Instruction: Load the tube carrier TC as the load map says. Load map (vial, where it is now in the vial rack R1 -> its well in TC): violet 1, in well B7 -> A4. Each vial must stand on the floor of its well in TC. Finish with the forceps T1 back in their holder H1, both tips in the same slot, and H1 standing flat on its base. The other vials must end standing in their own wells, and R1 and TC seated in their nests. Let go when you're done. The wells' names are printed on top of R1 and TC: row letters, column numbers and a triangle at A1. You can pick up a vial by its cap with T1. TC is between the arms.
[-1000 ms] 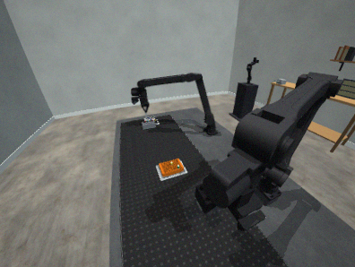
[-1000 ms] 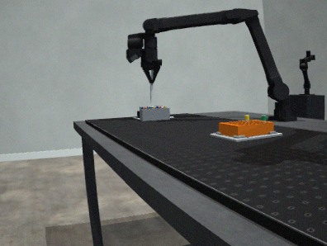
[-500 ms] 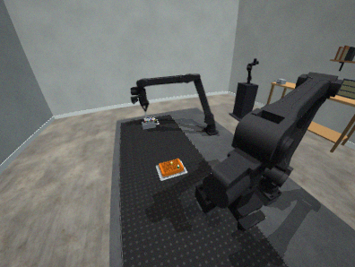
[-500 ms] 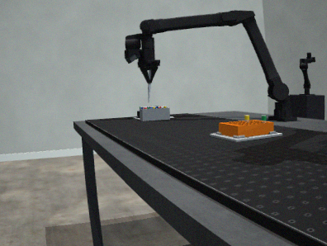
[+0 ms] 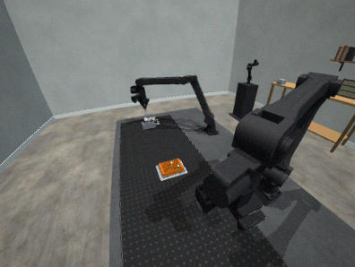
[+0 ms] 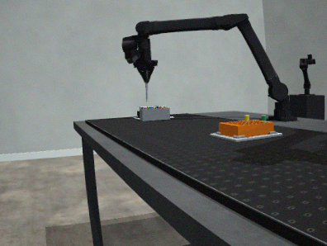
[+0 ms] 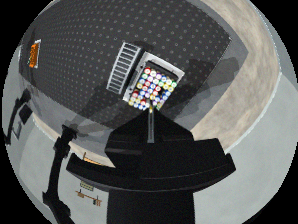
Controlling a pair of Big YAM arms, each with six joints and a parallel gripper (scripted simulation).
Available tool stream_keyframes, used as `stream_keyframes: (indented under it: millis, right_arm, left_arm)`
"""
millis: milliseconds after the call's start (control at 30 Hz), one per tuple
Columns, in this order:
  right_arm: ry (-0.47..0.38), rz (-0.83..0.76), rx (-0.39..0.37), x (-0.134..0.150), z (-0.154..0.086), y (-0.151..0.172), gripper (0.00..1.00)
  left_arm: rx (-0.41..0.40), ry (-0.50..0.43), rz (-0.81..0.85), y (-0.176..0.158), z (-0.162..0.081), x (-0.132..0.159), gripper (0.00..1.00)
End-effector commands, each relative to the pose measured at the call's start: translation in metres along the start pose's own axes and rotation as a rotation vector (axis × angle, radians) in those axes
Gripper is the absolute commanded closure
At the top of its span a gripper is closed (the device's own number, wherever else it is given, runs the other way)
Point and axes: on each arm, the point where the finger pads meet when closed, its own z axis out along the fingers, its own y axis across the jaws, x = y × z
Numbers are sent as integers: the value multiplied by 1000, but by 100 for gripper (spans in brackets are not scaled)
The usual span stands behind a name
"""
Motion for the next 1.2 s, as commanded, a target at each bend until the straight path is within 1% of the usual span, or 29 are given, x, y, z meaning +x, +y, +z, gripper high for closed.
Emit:
stream_keyframes:
  millis: [0,133,267,367,500,667,833,867,933,967,1033,1133,1167]
  right_arm:
    - [-14,-133,23,-15,-17,-5,93]
    - [-6,-232,27,-11,-17,-8,93]
    - [-6,-321,41,-9,-23,-8,93]
    - [-6,-324,54,-11,-29,-7,93]
    - [-17,-326,93,-15,-38,-9,93]
    - [-12,-325,88,-12,-36,-4,93]
    - [2,-326,36,-7,-21,8,93]
    - [1,-324,43,-7,-21,6,93]
    - [-20,-320,97,-13,-39,-5,93]
    - [-22,-319,103,-13,-42,-6,93]
    - [-6,-322,63,-9,-29,2,93]
    - [-6,-322,64,-9,-29,1,93]
    - [-9,-321,72,-10,-33,0,93]
  left_arm:
    - [9,27,20,-4,8,1,0]
    - [9,27,20,-4,8,1,0]
    - [9,27,20,-4,8,1,0]
    - [9,27,20,-4,8,1,0]
    - [9,27,20,-4,8,1,0]
    - [9,27,20,-4,8,1,0]
    - [9,27,20,-4,8,1,0]
    - [9,27,20,-4,8,1,0]
    - [9,27,20,-4,8,1,0]
    - [9,27,20,-4,8,1,0]
    - [9,27,20,-4,8,1,0]
    - [9,27,20,-4,8,1,0]
    - [9,27,20,-4,8,1,0]
